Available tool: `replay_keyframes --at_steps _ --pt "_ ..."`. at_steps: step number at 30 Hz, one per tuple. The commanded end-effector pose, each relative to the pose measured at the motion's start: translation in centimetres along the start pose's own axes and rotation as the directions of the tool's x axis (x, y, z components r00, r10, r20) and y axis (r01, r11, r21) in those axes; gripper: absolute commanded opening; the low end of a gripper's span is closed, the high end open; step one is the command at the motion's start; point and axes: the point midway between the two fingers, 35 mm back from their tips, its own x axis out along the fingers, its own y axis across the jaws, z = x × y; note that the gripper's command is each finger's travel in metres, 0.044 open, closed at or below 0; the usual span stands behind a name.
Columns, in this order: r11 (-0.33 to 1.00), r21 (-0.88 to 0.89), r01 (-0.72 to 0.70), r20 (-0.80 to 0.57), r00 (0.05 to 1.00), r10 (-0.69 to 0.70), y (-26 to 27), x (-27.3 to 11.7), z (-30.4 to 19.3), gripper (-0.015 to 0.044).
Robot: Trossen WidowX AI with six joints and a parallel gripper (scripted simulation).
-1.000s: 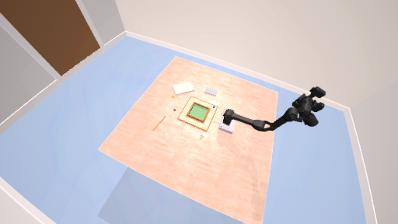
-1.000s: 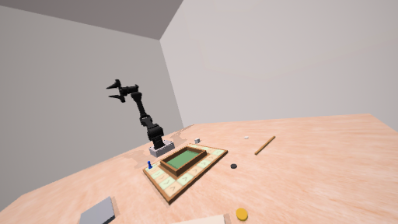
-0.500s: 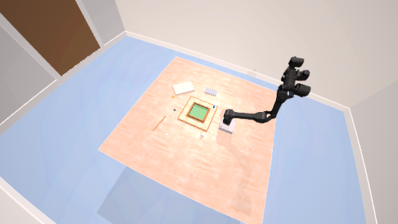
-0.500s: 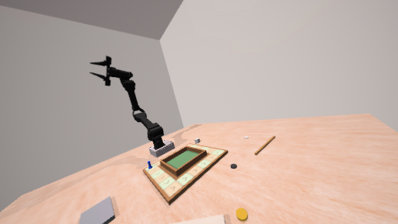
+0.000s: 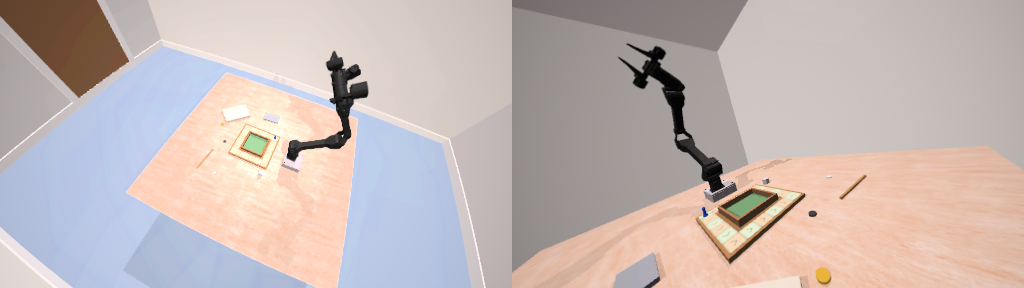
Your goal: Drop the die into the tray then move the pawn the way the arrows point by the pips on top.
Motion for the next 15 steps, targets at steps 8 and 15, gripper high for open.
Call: replay_keyframes --at_steps 8,15 --pt "0.952 -0.083 -0.296 -0.386 0.890 0.243 8.0 0.2 -17.2 0.0275" --pt "0.889 -0.071 -0.453 -0.626 0.714 0.313 10.7 -3.7 -27.8 0.0275"
